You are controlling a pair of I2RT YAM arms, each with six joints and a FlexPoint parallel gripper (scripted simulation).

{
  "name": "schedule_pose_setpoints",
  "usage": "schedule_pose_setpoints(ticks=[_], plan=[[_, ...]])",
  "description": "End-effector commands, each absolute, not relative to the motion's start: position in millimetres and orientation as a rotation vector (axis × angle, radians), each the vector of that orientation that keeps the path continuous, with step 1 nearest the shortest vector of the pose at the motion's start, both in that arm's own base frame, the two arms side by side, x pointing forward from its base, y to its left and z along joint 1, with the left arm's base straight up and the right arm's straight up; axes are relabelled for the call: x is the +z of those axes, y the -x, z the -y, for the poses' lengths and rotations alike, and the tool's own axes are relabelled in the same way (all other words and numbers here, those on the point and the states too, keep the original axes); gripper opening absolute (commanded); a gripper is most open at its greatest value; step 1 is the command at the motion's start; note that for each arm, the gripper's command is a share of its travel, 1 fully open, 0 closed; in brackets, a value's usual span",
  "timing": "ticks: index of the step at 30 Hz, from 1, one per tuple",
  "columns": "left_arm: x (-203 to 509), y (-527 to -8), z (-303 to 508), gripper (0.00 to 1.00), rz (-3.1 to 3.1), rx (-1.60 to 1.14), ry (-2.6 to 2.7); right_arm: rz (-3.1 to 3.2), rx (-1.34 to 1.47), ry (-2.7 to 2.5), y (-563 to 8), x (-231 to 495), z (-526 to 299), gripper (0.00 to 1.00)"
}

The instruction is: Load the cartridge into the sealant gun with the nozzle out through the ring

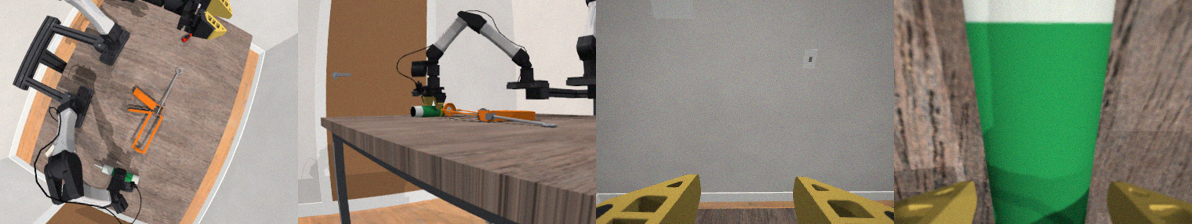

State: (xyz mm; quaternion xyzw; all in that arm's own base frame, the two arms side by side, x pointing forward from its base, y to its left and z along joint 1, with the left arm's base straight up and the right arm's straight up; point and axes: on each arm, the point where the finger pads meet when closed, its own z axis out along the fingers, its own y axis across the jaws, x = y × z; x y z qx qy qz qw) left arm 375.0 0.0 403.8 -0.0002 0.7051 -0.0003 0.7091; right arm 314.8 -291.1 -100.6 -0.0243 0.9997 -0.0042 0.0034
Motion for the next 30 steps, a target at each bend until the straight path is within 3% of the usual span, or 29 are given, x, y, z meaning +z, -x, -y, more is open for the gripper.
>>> schedule_pose_setpoints(ticks=[1,30], plan=[[401,-371,1,0.52,-1.582,-0.016,0.005,-3.16,0.002,0.055,-310,-119,289,0.67],[401,-371,1,0.52,-1.582,-0.016,0.005,-3.162,0.024,0.065,-311,-129,283,0.67]])
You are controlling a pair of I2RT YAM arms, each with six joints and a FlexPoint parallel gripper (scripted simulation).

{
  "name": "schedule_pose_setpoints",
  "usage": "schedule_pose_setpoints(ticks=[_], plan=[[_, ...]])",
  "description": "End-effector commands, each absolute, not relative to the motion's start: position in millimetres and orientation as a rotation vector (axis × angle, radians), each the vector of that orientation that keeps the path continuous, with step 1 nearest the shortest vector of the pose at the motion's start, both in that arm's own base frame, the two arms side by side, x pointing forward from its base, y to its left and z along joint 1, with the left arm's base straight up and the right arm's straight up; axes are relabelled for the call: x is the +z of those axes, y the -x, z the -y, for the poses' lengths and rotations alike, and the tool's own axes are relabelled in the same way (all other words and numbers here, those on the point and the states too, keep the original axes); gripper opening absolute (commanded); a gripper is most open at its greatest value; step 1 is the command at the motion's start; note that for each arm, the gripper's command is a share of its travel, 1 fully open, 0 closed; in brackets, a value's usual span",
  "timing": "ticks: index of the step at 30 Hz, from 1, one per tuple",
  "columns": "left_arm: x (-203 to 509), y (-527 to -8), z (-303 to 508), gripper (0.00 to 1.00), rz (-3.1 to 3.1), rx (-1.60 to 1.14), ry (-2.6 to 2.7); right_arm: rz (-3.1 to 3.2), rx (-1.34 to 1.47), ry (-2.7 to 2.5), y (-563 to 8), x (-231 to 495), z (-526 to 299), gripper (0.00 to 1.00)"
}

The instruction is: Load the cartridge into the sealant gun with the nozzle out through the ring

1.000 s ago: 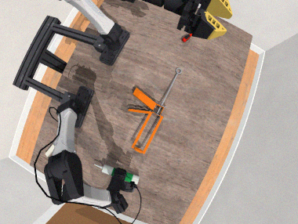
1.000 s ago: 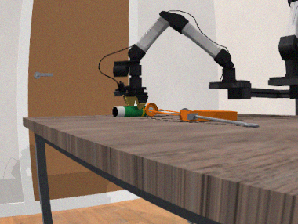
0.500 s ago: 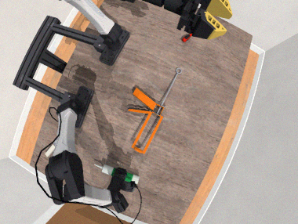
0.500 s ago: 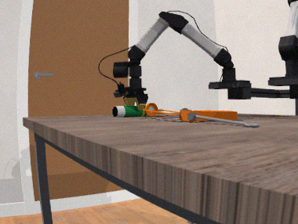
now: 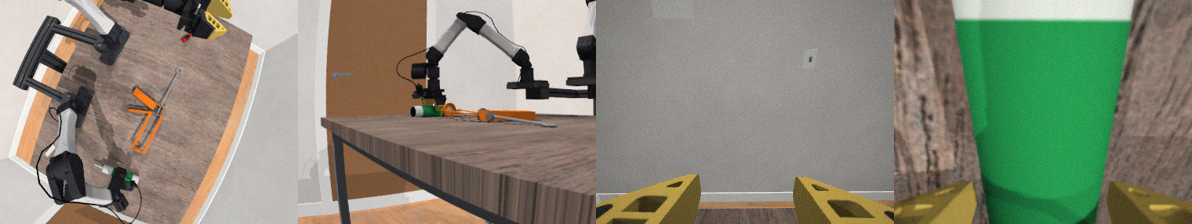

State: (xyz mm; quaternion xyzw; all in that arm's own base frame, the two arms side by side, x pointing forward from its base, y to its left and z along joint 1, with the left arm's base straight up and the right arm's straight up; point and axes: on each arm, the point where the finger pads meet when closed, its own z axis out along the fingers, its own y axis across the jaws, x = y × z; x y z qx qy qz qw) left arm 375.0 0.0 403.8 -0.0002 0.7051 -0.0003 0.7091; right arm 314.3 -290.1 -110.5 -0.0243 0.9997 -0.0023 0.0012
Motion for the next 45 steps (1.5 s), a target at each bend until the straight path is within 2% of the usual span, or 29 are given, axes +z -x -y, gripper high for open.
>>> schedule_pose_setpoints(ticks=[1,2,28,38,45], plan=[[401,-371,1,0.52,-1.582,-0.016,0.005,-3.162,0.029,0.07,-310,-127,284,0.67],[401,-371,1,0.52,-1.582,-0.016,0.005,-3.169,0.037,0.067,-309,-130,281,0.0],[401,-371,1,0.52,-1.582,-0.016,0.005,-3.158,0.042,0.056,-309,-131,281,0.0],[401,-371,1,0.52,-1.582,-0.016,0.005,-3.127,-0.058,0.072,-324,-62,293,0.0],[401,-371,1,0.52,-1.582,-0.016,0.005,-3.111,-0.052,0.077,-326,-38,298,0.0]])
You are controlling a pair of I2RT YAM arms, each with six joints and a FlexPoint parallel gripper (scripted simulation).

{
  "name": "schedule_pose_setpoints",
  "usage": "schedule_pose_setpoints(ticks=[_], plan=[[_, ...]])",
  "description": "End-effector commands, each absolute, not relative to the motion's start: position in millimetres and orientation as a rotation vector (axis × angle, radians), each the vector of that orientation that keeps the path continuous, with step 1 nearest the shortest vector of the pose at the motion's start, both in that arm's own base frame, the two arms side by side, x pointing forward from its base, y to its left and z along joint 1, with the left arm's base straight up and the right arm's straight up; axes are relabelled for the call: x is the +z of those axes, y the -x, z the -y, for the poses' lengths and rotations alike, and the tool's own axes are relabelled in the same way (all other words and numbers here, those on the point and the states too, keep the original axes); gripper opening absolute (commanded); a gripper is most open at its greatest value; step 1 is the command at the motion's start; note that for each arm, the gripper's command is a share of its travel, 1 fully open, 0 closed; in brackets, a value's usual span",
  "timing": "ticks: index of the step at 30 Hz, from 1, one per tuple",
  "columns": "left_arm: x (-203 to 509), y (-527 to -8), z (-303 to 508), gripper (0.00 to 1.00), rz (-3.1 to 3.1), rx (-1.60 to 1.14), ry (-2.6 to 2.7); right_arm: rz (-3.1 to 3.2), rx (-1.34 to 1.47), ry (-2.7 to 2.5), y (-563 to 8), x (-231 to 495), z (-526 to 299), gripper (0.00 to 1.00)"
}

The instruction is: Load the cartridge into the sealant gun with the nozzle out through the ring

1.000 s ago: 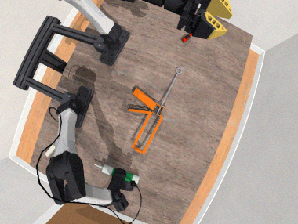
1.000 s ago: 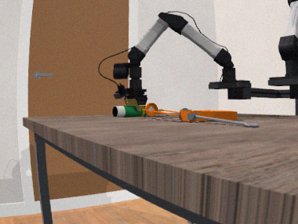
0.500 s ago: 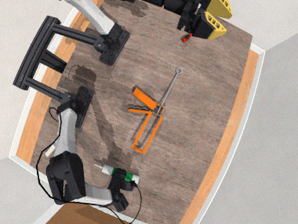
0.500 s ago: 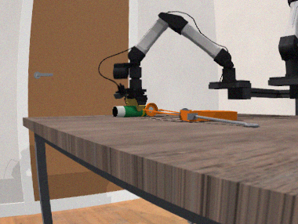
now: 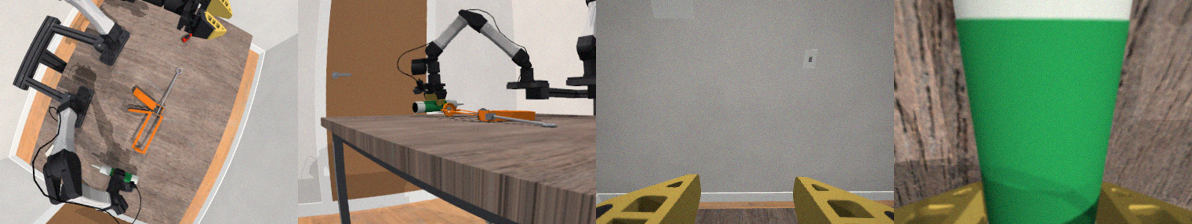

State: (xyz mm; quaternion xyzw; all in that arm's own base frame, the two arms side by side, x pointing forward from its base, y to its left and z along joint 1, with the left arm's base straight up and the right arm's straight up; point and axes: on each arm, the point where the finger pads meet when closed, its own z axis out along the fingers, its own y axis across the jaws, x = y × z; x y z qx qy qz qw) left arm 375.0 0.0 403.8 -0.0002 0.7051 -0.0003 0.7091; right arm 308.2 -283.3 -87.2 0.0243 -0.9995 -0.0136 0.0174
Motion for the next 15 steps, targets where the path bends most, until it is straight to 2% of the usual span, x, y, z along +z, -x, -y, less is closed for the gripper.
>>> schedule_pose_setpoints(ticks=[1,15], plan=[[401,-371,1,0.52,-1.582,-0.016,0.005,3.17,0.053,-0.079,-325,-35,299,0.0],[401,-371,1,0.52,-1.582,-0.016,0.005,3.21,0.079,-0.082,-324,6,303,0.0]])
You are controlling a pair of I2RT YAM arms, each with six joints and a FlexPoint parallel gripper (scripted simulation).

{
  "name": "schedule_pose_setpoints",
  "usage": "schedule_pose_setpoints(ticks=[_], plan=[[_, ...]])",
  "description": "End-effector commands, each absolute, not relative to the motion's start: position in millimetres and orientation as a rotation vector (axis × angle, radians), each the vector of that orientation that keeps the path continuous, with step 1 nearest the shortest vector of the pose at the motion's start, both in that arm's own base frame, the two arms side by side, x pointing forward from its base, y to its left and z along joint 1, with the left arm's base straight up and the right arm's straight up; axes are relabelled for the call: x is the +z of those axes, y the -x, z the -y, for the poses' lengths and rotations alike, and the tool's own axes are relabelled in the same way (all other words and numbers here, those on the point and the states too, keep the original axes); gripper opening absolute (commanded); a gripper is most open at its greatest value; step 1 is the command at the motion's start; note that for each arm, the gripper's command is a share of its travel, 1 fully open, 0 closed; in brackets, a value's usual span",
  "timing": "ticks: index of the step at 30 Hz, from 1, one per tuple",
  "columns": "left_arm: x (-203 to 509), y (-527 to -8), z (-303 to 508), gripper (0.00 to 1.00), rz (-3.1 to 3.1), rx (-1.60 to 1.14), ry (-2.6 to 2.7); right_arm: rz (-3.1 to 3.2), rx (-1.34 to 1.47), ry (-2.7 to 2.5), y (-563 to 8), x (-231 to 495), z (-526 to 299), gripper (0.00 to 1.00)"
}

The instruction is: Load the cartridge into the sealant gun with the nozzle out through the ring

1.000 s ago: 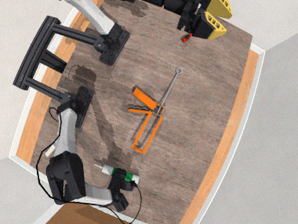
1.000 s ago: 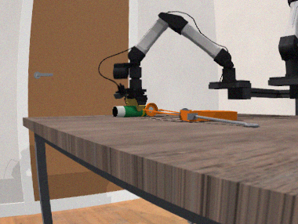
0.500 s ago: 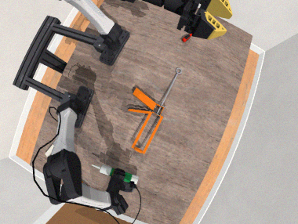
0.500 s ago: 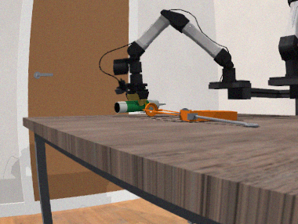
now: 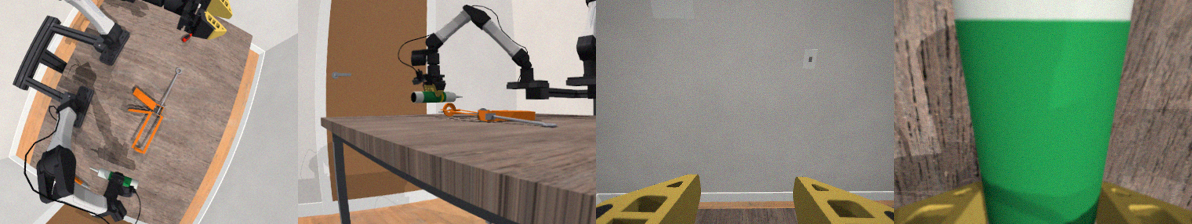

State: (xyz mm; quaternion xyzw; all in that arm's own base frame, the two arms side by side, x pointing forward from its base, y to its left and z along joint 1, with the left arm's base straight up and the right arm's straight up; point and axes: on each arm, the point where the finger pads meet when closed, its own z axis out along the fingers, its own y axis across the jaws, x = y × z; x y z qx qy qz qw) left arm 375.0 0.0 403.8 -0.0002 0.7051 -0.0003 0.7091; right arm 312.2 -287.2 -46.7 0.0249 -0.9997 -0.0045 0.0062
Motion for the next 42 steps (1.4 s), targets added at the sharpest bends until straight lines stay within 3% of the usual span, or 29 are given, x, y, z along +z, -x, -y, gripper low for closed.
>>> schedule_pose_setpoints(ticks=[1,12,42], plan=[[401,-371,1,0.52,-1.582,-0.016,0.005,3.21,0.08,-0.084,-326,10,302,0.0],[401,-371,1,0.52,-1.582,-0.016,0.005,3.253,0.127,-0.22,-347,33,288,0.0],[401,-371,1,0.52,-1.582,-0.016,0.005,3.152,0.144,-1.385,-442,37,113,0.0]])
